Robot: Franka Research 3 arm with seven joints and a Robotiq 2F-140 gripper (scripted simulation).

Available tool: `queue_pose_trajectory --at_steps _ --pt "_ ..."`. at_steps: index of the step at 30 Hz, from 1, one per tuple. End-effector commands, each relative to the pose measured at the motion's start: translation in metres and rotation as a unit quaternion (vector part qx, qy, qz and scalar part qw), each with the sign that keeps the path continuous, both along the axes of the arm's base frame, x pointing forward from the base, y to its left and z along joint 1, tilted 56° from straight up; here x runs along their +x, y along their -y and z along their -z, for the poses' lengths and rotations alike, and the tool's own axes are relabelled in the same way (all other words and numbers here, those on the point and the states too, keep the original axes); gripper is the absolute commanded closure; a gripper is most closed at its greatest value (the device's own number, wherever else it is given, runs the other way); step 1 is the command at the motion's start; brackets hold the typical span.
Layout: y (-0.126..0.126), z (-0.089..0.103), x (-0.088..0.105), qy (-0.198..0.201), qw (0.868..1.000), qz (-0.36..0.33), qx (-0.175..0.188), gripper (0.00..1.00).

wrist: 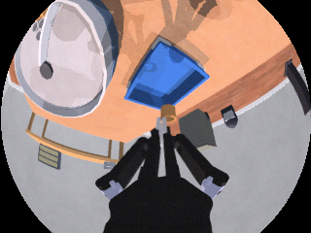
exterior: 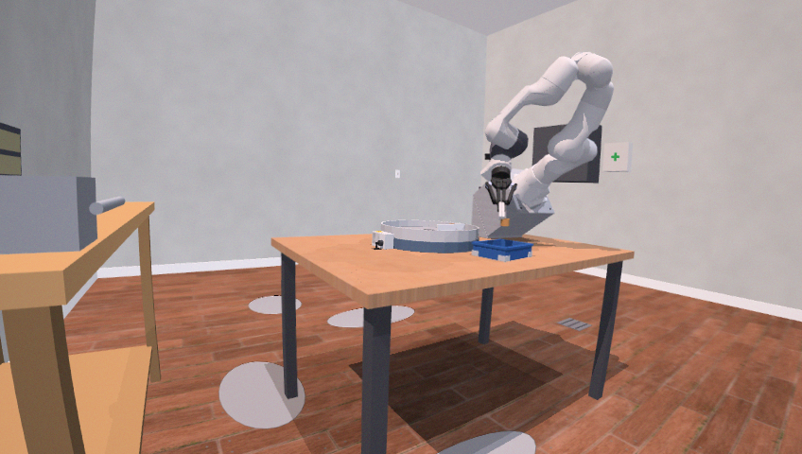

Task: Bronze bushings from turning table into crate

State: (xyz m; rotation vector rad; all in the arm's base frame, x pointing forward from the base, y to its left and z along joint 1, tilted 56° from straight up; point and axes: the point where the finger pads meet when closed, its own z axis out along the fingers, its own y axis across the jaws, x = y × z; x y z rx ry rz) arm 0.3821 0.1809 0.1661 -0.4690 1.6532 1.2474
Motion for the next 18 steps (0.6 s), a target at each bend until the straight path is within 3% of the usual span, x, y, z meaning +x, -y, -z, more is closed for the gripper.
queue_pose_trajectory --at_steps 1,8,18 --pt "0.001 0.000 0.002 -0.003 1.000 0.002 0.001 1.00" --pt "0.000 0.002 0.002 -0.003 1.000 0.002 0.001 1.00" --pt "-0.033 0.024 0.005 -0.003 1.000 0.002 0.001 1.00"
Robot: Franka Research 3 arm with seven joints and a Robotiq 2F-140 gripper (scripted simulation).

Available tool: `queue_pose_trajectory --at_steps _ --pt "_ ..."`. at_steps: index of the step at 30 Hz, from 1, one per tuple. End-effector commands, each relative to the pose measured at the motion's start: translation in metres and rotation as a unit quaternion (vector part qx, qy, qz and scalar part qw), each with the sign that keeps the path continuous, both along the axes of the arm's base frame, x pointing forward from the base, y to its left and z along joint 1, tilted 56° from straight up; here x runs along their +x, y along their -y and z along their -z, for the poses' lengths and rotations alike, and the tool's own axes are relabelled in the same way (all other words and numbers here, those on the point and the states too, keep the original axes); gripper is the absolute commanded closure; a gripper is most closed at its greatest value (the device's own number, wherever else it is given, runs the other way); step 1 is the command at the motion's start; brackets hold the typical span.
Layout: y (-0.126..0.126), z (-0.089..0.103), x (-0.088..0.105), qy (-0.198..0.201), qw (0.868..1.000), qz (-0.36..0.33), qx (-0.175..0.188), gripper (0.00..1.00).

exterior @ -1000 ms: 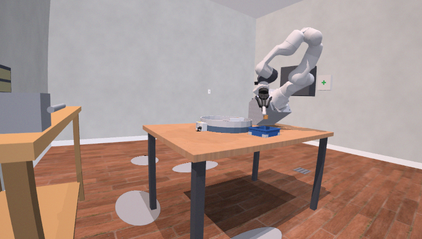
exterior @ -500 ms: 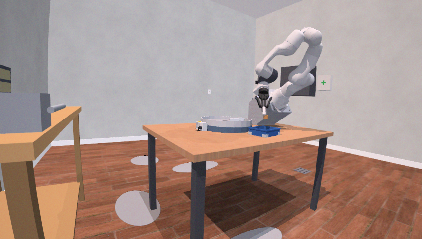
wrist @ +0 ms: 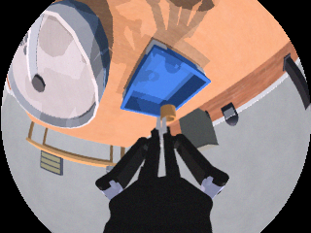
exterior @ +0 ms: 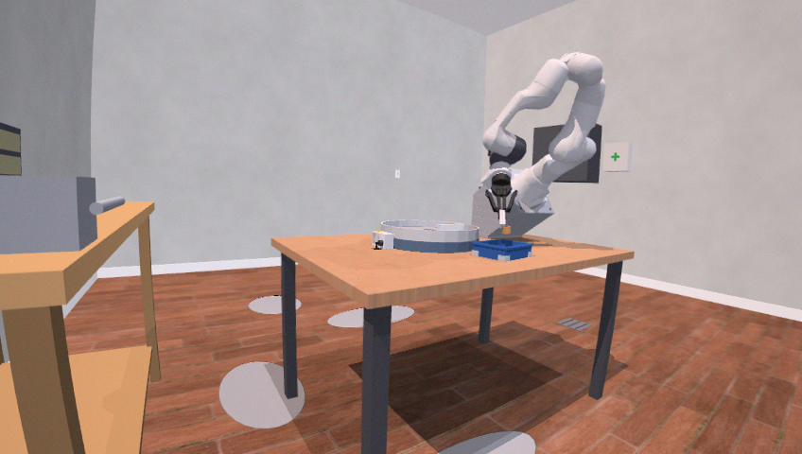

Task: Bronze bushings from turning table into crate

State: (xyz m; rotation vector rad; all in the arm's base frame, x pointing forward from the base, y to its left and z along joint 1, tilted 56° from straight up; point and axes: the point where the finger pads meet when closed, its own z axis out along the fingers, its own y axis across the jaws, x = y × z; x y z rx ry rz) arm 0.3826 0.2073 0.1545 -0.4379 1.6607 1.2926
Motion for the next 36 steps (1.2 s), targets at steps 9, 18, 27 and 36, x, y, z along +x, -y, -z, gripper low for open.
queue_pose_trajectory --at_steps 9,18,27,36 --pt "-0.0210 0.0224 0.0059 0.015 1.000 0.007 -0.014 1.00" --pt "-0.0210 0.0224 0.0059 0.015 1.000 0.007 -0.014 1.00" --pt "-0.0210 0.0224 0.0059 0.015 1.000 0.007 -0.014 1.00" --pt "-0.0210 0.0224 0.0059 0.015 1.000 0.007 -0.014 1.00"
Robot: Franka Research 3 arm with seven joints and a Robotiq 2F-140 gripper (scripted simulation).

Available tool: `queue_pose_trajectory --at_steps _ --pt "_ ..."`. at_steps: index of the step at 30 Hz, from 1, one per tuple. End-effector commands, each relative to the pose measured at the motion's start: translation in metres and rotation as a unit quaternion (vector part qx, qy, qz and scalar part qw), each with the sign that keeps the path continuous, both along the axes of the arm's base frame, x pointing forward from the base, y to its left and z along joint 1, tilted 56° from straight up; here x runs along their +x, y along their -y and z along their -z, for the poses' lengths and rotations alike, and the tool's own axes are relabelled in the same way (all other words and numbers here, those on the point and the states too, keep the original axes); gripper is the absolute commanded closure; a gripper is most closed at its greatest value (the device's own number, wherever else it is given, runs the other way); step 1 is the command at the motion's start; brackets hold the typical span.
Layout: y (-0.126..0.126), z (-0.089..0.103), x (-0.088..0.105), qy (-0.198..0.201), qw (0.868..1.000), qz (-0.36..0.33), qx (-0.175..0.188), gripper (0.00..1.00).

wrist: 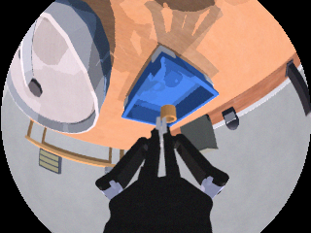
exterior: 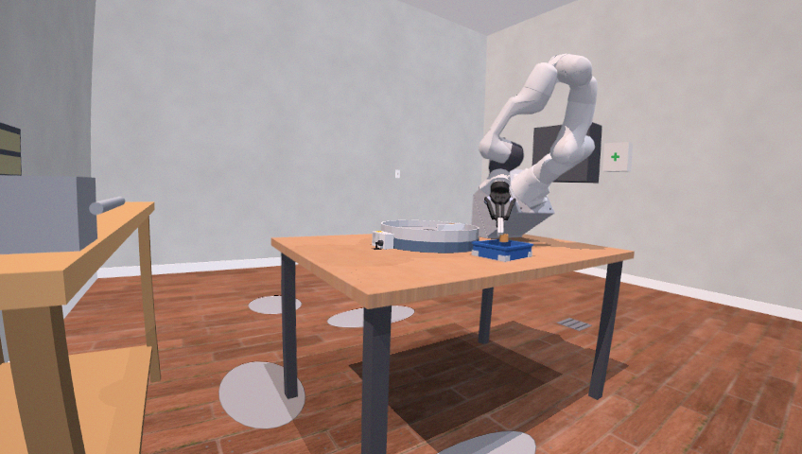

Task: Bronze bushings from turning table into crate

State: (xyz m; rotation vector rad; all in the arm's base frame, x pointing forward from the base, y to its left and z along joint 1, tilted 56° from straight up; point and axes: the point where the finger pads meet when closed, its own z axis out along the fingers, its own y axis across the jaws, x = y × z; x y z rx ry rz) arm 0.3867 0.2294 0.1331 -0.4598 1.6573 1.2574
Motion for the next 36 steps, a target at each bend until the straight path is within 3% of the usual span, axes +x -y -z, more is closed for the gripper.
queue_pose_trajectory --at_steps 1,17,36 --pt "0.001 0.001 0.002 0.002 1.000 0.003 -0.002 1.00" --pt "-0.002 0.003 0.002 0.002 1.000 0.003 -0.002 1.00" --pt "-0.024 0.018 0.004 0.002 1.000 0.003 -0.002 1.00"
